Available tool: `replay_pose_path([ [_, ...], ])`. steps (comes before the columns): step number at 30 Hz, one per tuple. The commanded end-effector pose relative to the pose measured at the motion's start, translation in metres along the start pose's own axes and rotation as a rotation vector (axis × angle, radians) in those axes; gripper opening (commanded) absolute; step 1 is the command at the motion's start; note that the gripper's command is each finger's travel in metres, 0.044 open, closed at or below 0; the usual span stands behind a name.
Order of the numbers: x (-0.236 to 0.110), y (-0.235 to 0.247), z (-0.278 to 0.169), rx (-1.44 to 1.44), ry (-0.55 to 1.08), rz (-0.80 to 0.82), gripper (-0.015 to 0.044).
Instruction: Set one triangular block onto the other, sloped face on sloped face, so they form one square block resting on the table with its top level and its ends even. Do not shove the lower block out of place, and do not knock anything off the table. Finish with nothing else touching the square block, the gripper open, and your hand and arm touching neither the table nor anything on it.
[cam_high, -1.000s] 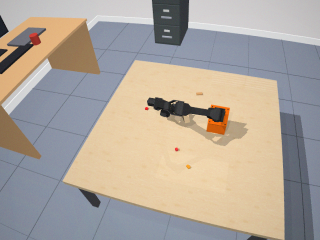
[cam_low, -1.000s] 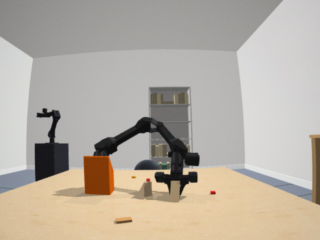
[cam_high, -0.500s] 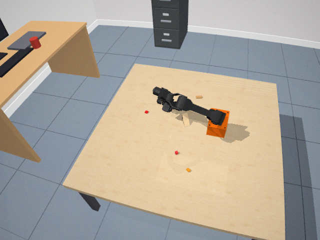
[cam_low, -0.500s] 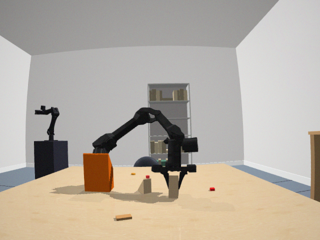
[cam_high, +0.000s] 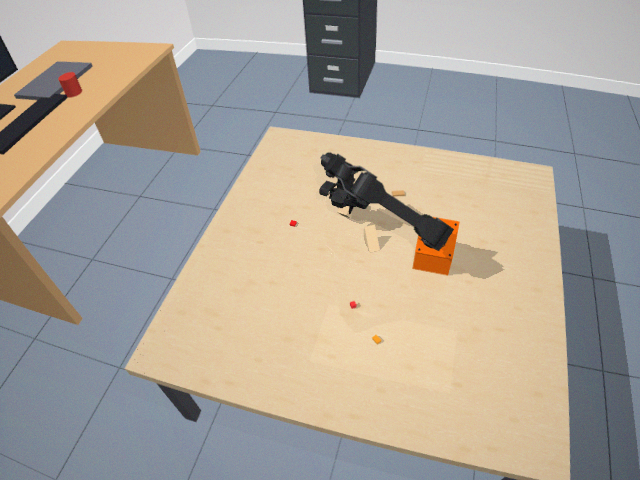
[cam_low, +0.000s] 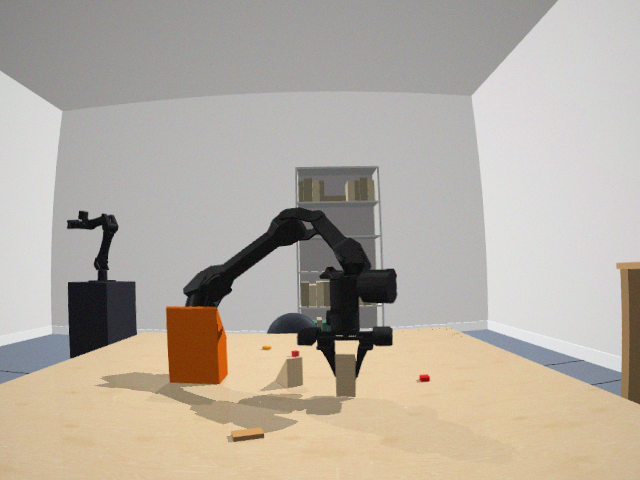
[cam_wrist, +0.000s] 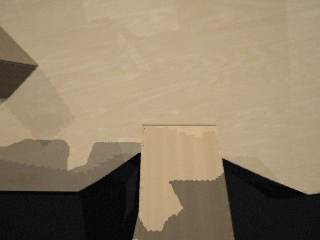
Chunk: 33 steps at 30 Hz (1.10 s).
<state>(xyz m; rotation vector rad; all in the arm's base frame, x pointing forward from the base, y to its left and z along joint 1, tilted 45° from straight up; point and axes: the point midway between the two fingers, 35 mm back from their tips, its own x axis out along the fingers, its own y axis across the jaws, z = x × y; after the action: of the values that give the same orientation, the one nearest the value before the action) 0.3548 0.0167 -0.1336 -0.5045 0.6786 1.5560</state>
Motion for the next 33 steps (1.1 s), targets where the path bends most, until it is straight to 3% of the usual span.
replay_pose_path([
  [1, 0.0, -0.001, -0.006, -0.005, -0.091, -0.002, 0.0],
  [12, -0.001, -0.001, -0.028, -0.006, -0.374, -0.001, 0.0],
  [13, -0.002, 0.0, -0.023, -0.005, -0.305, 0.004, 0.0026],
  [28, -0.002, 0.0, -0.023, -0.005, -0.305, 0.004, 0.042],
  [33, -0.002, 0.0, -0.023, -0.005, -0.305, 0.004, 0.044],
])
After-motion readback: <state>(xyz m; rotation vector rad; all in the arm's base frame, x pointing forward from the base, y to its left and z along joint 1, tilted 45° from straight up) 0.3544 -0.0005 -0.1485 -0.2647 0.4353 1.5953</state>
